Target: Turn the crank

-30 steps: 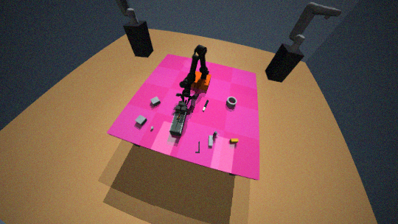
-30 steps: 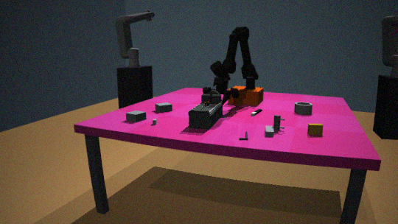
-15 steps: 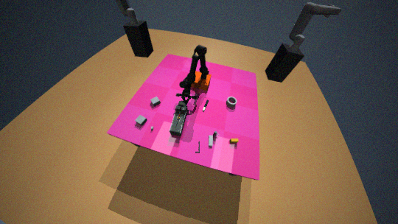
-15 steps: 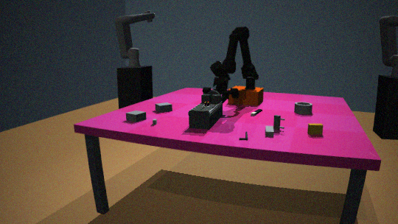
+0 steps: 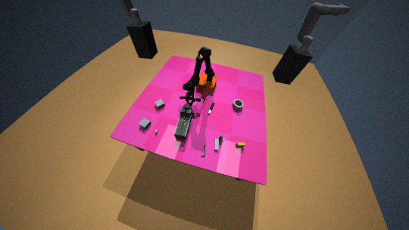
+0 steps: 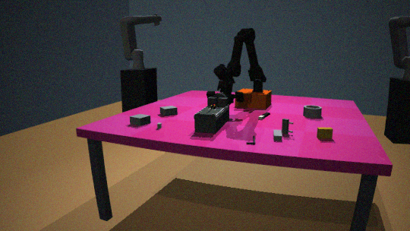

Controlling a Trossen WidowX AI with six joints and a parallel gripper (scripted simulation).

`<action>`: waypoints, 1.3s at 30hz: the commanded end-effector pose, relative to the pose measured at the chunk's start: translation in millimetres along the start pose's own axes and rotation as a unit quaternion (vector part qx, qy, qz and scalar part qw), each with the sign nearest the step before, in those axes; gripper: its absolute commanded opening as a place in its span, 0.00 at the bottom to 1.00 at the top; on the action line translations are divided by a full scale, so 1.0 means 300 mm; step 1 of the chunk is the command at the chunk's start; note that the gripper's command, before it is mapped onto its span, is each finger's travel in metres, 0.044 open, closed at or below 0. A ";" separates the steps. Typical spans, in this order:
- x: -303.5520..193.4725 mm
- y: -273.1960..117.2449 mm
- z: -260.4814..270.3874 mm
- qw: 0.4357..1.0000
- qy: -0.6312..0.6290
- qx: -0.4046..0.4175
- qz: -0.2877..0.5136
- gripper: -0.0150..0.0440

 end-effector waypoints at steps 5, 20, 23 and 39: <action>0.005 0.003 -0.039 1.000 0.000 -0.009 0.002 0.25; 0.013 -0.001 -0.056 1.000 0.000 -0.009 0.002 0.25; 0.015 -0.002 -0.057 1.000 0.000 -0.009 0.002 0.25; 0.019 -0.004 -0.063 1.000 0.000 -0.009 0.002 0.25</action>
Point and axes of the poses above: the point midway between the two fingers, 35 mm back from their tips, its own y axis out along the fingers, its own z axis across the jaws, x = y × z, the point moved 1 cm from there along -y, back along the fingers, and after that the axes turned 12 degrees about y, right-handed, at the moved point
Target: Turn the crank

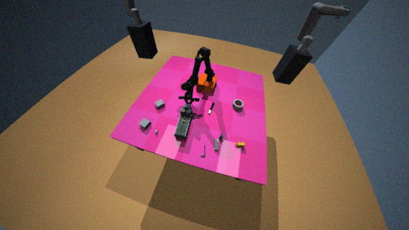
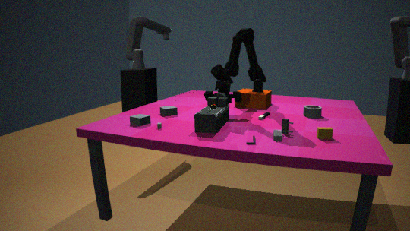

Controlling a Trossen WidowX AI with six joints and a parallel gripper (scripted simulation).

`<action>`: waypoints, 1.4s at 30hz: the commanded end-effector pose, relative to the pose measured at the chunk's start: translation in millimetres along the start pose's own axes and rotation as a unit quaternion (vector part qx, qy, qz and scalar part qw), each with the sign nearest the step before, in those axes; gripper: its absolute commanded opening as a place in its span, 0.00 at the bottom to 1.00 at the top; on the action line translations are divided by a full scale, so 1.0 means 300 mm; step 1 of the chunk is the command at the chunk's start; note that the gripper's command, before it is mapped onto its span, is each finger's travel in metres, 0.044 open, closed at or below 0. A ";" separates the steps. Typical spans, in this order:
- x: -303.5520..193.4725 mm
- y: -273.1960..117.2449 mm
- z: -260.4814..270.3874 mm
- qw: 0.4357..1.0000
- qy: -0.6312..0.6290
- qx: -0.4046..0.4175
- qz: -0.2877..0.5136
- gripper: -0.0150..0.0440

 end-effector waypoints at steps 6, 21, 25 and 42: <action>0.011 -0.005 -0.029 1.000 0.000 -0.013 -0.003 0.25; 0.014 -0.008 -0.032 1.000 0.000 -0.013 -0.003 0.25; 0.015 -0.008 -0.033 1.000 0.000 -0.013 -0.003 0.25; 0.018 -0.010 -0.035 1.000 0.000 -0.014 -0.003 0.25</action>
Point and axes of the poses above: the point midway between the two fingers, 35 mm back from their tips, its own y axis out along the fingers, its own z axis across the jaws, x = y × z, the point moved 1 cm from there along -y, back along the fingers, and after that the axes turned 12 degrees about y, right-handed, at the moved point
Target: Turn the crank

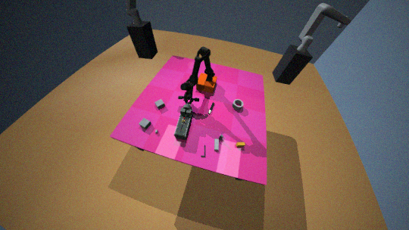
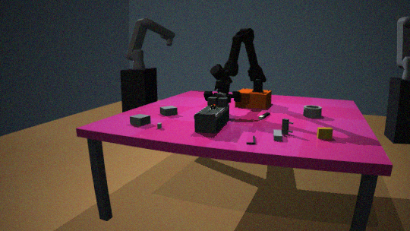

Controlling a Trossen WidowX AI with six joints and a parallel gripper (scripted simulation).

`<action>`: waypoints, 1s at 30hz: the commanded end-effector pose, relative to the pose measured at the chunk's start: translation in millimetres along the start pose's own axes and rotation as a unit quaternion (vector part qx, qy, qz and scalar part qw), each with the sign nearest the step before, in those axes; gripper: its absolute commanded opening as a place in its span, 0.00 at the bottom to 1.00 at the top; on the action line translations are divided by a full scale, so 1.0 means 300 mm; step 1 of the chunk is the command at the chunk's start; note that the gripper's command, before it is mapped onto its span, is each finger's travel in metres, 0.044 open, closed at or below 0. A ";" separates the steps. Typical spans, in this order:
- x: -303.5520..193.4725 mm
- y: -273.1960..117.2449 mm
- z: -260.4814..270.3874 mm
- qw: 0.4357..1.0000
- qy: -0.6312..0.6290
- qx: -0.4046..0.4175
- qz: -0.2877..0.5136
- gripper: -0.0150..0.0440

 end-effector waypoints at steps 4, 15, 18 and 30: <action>0.012 -0.007 -0.027 1.000 0.000 -0.012 -0.005 0.25; 0.014 -0.009 -0.029 1.000 0.000 -0.012 -0.005 0.25; 0.014 -0.009 -0.030 1.000 0.000 -0.012 -0.005 0.25; 0.017 -0.011 -0.033 1.000 0.000 -0.012 -0.005 0.25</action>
Point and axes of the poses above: the point midway between the two fingers, 35 mm back from their tips, its own y axis out along the fingers, its own z axis across the jaws, x = y × z, the point moved 1 cm from there along -y, back along the fingers, and after that the axes turned 12 degrees about y, right-handed, at the moved point
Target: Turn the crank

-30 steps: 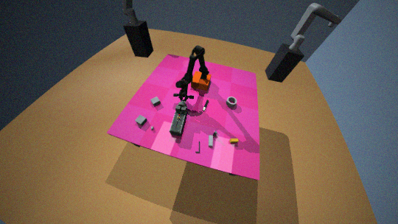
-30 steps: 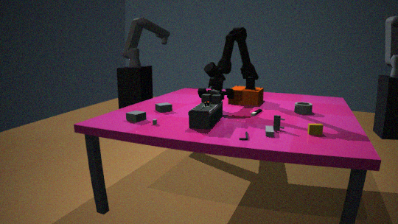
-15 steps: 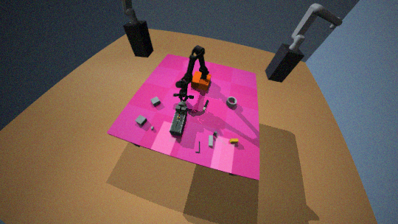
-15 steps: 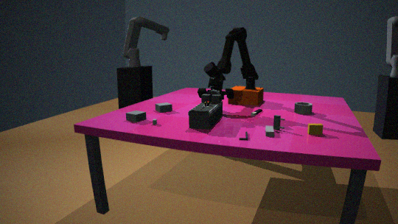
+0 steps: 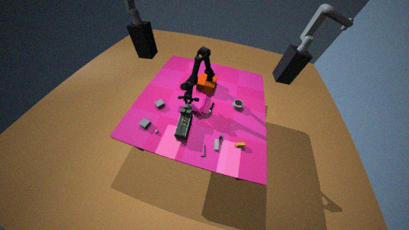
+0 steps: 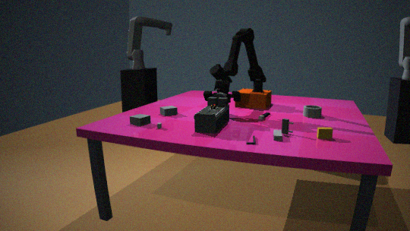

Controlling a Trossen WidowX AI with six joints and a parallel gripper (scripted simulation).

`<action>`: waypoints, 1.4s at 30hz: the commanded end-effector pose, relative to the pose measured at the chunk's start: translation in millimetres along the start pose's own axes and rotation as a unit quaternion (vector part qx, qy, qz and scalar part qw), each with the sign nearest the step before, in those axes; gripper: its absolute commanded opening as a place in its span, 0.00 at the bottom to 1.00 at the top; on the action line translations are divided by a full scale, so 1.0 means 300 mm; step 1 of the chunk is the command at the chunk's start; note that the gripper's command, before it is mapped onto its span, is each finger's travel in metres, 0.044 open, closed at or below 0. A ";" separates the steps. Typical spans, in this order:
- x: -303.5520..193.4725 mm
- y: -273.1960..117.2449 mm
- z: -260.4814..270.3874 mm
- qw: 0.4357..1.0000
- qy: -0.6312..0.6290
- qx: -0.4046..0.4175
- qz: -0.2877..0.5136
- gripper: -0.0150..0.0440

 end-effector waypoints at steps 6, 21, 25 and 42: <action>0.013 -0.009 -0.028 1.000 0.000 -0.010 -0.006 0.25; 0.017 -0.012 -0.032 1.000 0.000 -0.011 -0.006 0.25; 0.018 -0.013 -0.033 1.000 0.000 -0.011 -0.006 0.25; 0.025 -0.020 -0.040 1.000 0.000 -0.011 -0.006 0.25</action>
Point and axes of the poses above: the point midway between the two fingers, 35 mm back from their tips, its own y axis out along the fingers, its own z axis across the jaws, x = y × z, the point moved 1 cm from there along -y, back along the fingers, and after that the axes turned 12 degrees about y, right-handed, at the moved point
